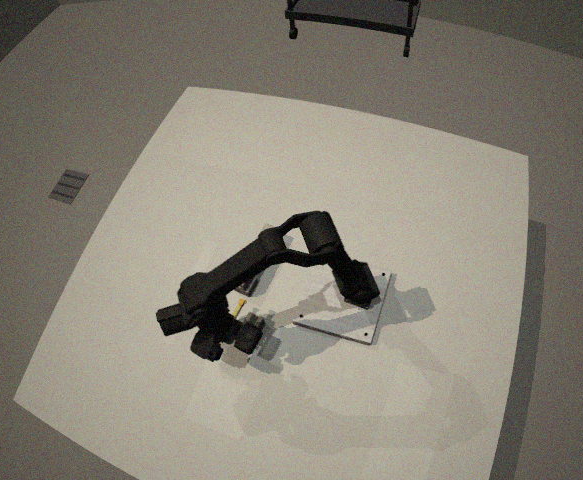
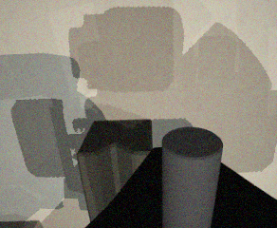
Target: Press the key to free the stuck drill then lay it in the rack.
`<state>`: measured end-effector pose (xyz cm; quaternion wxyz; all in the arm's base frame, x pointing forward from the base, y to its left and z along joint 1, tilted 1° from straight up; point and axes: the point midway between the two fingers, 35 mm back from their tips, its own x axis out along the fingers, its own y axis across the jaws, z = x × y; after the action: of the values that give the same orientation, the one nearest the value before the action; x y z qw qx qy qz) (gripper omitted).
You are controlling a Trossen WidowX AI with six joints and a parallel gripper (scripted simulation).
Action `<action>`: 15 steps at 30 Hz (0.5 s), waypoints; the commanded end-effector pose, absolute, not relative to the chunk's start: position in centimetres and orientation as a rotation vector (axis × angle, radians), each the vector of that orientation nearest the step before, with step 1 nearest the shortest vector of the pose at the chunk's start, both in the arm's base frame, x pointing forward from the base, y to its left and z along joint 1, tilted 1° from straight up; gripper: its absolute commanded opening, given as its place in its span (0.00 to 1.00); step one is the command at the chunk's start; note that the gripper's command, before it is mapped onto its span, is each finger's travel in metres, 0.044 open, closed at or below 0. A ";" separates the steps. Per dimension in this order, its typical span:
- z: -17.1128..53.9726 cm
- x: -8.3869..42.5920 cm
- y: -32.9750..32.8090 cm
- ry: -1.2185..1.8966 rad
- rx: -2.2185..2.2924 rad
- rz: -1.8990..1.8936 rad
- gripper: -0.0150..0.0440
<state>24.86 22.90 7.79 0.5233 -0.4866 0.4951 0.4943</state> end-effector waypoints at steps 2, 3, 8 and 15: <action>7.7 23.9 23.1 1.188 -1.161 1.183 0.25; 7.6 23.7 23.1 1.188 -1.161 1.183 0.25; 7.6 23.0 23.3 1.189 -1.161 1.184 0.25; 7.4 21.9 23.5 1.189 -1.160 1.184 0.25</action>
<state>22.60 23.49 7.54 0.5230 -0.4858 0.4953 0.4951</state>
